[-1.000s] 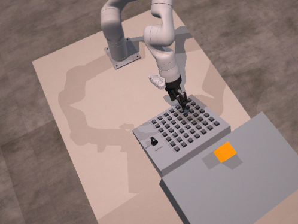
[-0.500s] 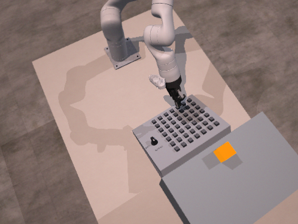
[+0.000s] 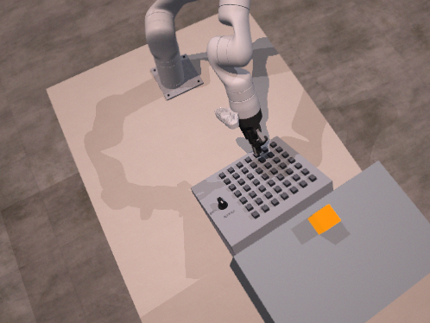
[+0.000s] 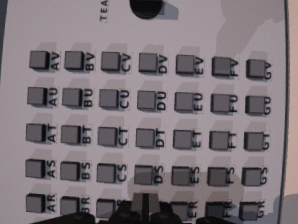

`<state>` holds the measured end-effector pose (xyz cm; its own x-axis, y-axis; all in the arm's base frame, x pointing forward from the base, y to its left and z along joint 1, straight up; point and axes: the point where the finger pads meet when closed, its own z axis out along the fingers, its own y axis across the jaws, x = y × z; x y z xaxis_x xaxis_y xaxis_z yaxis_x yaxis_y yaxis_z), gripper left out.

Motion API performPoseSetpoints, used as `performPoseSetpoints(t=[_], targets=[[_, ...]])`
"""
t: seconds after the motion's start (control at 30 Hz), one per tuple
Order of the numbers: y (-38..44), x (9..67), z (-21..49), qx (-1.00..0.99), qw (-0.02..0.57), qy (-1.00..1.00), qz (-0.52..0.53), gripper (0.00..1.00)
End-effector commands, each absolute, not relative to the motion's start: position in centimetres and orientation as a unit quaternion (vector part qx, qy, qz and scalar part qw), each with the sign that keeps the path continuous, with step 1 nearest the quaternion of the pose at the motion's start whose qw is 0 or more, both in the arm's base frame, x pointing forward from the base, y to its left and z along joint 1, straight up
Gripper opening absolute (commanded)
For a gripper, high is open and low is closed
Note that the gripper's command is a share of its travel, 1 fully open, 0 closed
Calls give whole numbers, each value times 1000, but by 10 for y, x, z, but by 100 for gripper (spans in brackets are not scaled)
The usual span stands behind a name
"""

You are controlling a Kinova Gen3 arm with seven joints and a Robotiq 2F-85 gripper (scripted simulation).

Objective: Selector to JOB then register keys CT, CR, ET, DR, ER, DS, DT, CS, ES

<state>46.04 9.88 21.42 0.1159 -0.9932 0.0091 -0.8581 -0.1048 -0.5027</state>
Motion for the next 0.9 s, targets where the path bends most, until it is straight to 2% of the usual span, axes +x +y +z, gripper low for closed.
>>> performPoseSetpoints(t=[0.0,0.27,0.87], targets=[[98,464,214,-719,193,644,-179,10],[102,493,168,-721,195,640,-181,10],[103,502,149,-723,193,639,-180,10]])
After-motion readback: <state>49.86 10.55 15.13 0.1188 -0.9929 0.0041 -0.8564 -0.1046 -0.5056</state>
